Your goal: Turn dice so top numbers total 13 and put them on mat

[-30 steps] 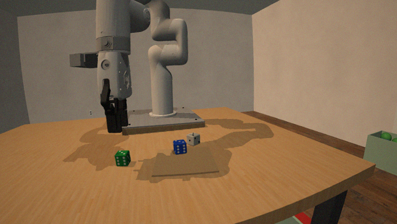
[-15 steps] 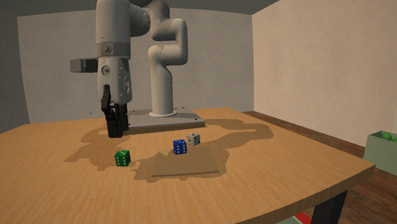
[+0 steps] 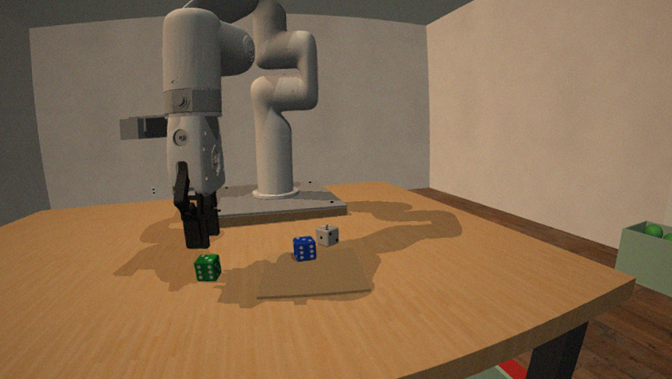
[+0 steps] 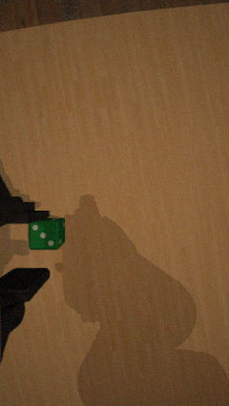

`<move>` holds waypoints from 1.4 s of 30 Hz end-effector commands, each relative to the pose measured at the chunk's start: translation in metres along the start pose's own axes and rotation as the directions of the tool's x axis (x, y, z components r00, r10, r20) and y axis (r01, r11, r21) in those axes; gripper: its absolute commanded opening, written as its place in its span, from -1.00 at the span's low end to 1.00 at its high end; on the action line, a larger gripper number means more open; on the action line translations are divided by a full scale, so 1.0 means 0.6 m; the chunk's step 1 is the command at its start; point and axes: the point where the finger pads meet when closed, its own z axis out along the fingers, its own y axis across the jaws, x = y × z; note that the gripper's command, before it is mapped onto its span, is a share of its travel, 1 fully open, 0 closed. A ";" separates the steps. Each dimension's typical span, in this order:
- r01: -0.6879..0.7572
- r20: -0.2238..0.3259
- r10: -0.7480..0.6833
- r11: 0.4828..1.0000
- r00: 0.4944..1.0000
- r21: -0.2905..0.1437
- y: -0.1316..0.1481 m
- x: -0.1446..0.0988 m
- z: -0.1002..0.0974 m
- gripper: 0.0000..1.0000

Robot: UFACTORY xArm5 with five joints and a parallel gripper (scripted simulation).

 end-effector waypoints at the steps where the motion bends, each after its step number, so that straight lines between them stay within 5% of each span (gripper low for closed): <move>1: 0.000 -0.001 0.000 1.000 1.000 0.005 -0.003 0.000 0.003 -0.05; 42: 0.000 -0.001 0.000 1.000 1.000 0.005 -0.003 0.000 0.028 -0.05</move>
